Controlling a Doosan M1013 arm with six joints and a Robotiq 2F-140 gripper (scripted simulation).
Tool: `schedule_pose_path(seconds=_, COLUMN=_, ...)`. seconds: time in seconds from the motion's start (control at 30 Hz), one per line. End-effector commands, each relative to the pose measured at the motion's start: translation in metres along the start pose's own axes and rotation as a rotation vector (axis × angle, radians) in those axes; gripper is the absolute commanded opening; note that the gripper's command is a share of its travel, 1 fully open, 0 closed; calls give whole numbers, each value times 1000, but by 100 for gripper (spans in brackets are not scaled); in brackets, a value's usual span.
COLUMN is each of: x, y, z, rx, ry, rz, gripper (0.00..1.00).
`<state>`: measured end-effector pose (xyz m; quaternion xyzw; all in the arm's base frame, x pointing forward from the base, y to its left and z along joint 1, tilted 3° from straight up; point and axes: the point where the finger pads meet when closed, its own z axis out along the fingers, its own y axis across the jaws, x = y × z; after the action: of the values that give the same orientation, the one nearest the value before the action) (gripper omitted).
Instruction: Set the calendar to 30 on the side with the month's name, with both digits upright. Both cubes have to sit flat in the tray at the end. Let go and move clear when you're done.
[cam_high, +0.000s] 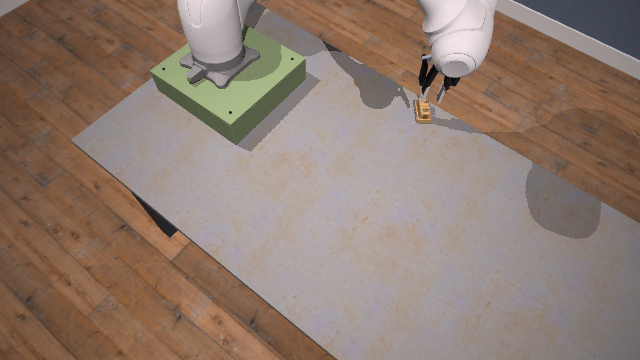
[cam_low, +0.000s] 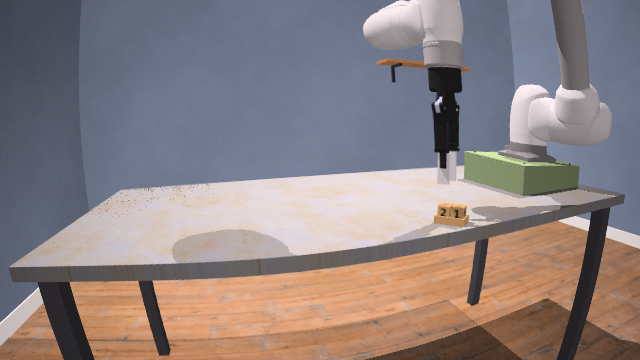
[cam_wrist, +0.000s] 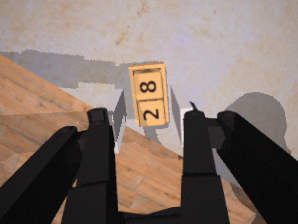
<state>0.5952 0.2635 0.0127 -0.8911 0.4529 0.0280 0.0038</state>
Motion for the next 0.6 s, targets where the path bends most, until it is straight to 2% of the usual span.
schedule_pose_path(seconds=0.0, x=0, y=0, z=4, rx=0, ry=0, rz=0, gripper=35)
schedule_pose_path(seconds=0.57, x=0, y=0, z=28, rx=0, ry=0, rz=0, gripper=35)
